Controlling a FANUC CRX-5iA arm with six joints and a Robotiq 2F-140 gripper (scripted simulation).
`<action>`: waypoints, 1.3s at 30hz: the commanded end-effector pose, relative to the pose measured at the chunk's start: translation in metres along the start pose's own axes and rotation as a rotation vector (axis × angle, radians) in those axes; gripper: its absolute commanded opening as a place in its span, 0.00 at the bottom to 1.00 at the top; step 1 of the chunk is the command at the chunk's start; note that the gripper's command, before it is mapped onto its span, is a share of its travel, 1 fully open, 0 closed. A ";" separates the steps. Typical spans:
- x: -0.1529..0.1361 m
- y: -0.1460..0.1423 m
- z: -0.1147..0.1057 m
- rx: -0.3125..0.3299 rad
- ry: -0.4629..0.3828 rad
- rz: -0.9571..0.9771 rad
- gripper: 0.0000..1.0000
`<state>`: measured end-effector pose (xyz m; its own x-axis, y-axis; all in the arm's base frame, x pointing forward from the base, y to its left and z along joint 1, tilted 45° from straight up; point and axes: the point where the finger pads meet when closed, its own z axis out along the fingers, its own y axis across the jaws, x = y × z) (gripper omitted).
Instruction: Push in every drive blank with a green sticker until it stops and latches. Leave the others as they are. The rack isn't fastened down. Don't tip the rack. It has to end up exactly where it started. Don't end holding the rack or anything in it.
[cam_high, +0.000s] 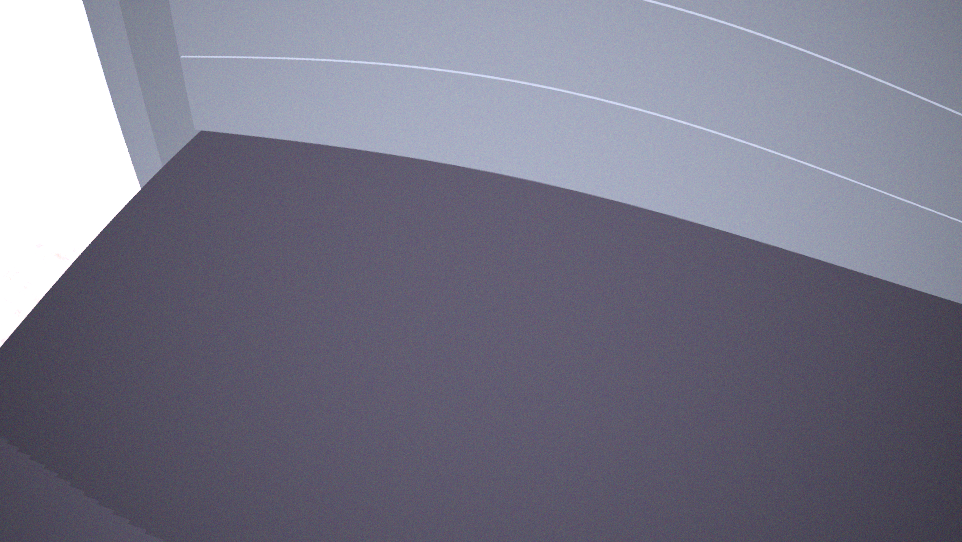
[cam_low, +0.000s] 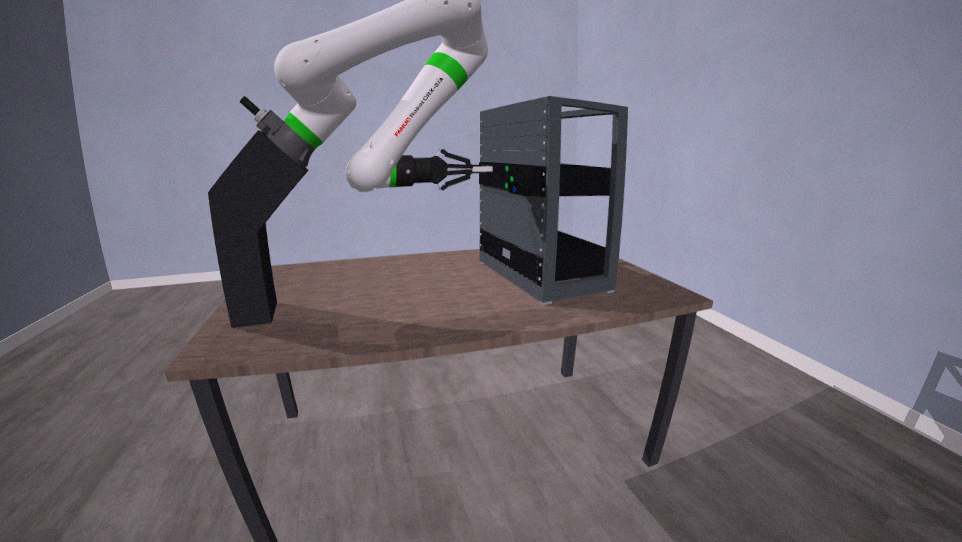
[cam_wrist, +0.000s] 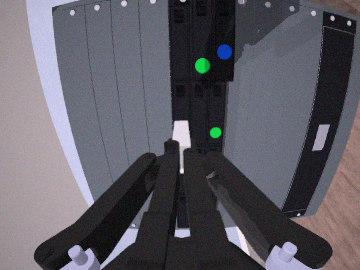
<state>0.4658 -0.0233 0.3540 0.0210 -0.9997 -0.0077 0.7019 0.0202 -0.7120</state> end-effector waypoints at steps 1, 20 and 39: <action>0.000 0.001 -0.010 0.002 -0.003 -0.002 0.00; 0.020 0.006 -0.011 0.002 -0.003 -0.002 0.00; 0.105 0.028 -0.011 0.002 -0.003 -0.002 0.00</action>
<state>0.4781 -0.1222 0.3267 0.0208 -0.9998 -0.0039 0.7037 0.0174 -0.7102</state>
